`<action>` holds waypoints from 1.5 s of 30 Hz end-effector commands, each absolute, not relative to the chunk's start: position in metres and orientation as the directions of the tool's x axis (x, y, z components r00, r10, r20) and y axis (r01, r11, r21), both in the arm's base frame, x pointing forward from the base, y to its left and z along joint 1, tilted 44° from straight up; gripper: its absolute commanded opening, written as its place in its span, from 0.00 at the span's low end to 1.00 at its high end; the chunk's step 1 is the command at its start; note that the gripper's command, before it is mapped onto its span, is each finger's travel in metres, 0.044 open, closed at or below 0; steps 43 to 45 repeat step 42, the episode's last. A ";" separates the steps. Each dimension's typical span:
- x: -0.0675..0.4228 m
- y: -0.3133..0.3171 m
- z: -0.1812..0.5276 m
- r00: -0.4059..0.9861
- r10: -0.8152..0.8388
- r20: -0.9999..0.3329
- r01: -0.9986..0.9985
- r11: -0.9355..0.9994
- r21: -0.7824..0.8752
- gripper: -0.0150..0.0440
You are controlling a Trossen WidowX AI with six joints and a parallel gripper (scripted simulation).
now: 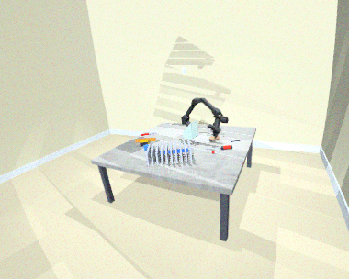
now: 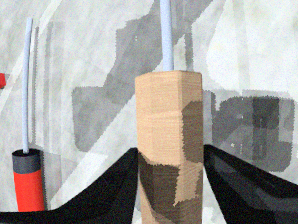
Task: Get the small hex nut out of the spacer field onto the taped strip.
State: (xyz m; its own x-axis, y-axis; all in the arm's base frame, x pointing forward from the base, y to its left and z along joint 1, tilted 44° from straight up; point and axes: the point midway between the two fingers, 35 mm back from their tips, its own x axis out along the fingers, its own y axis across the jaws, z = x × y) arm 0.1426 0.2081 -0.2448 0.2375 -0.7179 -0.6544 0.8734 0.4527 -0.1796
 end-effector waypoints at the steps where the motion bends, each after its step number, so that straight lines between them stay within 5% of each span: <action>1: 0.143 0.204 -0.247 0.245 -0.718 -0.651 0.870 0.460 -0.179 0.25; 25: 0.138 0.185 -0.261 0.245 -0.718 -0.651 0.870 0.460 -0.180 0.25; 41: 0.138 0.188 -0.260 0.238 -0.718 -0.654 0.873 0.452 -0.180 0.97; 45: 0.138 0.188 -0.260 0.238 -0.718 -0.654 0.873 0.452 -0.180 1.00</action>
